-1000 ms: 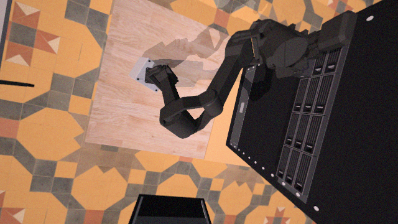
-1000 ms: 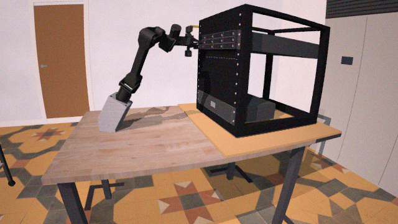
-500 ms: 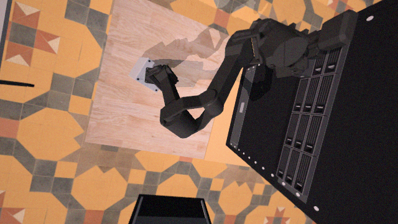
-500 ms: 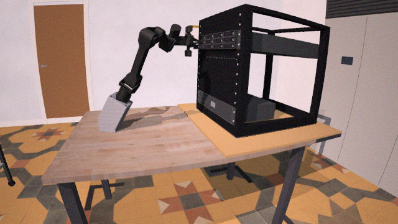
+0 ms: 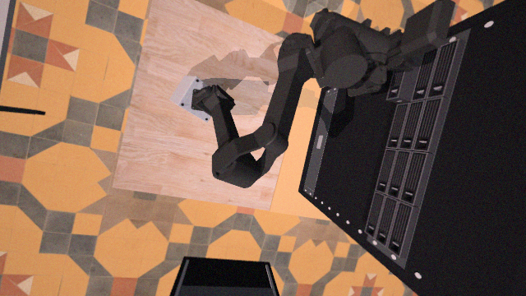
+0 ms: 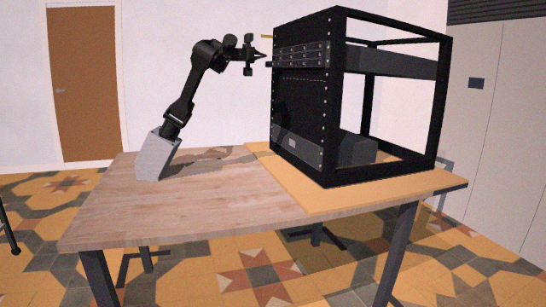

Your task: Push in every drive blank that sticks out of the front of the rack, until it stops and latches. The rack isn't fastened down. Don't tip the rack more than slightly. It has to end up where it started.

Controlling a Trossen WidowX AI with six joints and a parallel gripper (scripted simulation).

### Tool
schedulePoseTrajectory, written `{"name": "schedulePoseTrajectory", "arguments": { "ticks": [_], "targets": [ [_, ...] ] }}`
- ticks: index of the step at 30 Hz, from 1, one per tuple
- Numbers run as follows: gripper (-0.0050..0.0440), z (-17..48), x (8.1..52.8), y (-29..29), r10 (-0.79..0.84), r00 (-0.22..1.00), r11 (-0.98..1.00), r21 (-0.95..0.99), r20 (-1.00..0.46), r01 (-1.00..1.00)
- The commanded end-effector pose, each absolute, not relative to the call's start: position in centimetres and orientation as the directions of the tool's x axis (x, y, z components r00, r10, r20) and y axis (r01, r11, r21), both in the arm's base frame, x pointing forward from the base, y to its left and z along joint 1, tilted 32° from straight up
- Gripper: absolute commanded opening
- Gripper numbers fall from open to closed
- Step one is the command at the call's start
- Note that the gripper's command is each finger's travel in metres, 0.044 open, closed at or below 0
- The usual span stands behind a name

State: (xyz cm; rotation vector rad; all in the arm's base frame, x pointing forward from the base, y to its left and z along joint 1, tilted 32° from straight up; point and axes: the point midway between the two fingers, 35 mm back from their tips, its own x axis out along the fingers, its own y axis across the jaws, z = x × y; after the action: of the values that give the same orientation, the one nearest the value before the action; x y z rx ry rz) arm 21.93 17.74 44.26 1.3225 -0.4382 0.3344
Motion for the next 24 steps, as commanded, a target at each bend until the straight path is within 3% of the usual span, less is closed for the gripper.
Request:
{"name": "schedulePoseTrajectory", "arguments": {
  "ticks": [1,10,24],
  "targets": [
    [-0.005,44.2,21.3,17.4,-0.022,0.87,0.216,0.852,0.492,-0.477],
    [-0.005,40.7,22.1,16.7,-0.022,0.87,0.216,0.852,0.492,-0.477],
    [-0.005,41.4,23.6,16.7,-0.022,0.87,0.216,0.852,0.492,-0.477]
  ]
}}
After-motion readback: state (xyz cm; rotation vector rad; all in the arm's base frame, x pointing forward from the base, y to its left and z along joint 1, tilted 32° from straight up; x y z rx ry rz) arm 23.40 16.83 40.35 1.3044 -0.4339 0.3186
